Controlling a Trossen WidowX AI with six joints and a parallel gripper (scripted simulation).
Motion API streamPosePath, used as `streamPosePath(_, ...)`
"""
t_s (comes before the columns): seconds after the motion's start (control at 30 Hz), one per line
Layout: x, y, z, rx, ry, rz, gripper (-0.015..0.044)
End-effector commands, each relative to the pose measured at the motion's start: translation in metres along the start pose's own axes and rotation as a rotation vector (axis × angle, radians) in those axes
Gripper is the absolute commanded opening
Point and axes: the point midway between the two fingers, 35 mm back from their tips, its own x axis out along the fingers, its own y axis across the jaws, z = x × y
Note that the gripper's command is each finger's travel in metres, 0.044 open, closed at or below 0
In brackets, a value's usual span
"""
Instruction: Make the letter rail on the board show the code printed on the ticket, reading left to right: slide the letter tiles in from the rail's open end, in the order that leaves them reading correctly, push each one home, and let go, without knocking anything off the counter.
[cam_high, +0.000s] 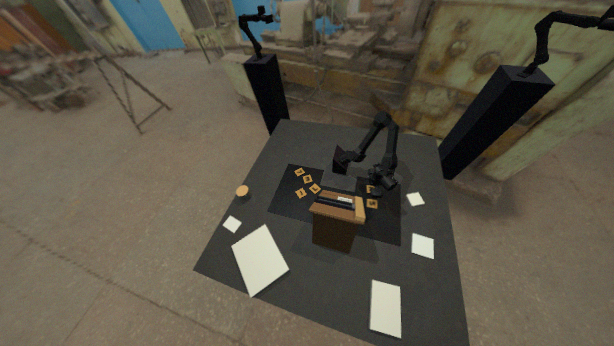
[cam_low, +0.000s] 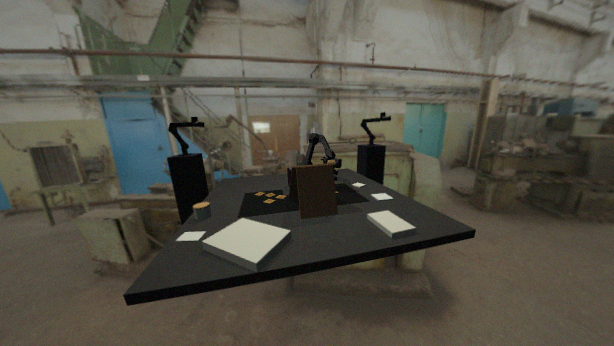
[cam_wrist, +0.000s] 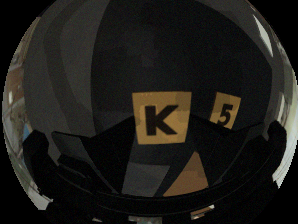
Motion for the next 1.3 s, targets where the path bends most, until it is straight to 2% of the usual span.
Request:
streamPosePath(0.0, -0.003, 0.000, 0.001, -0.007, -0.005, -0.003, 0.0000)
streamPosePath(1.27, -0.019, 0.001, -0.004, -0.007, -0.004, -0.003, 0.0000)
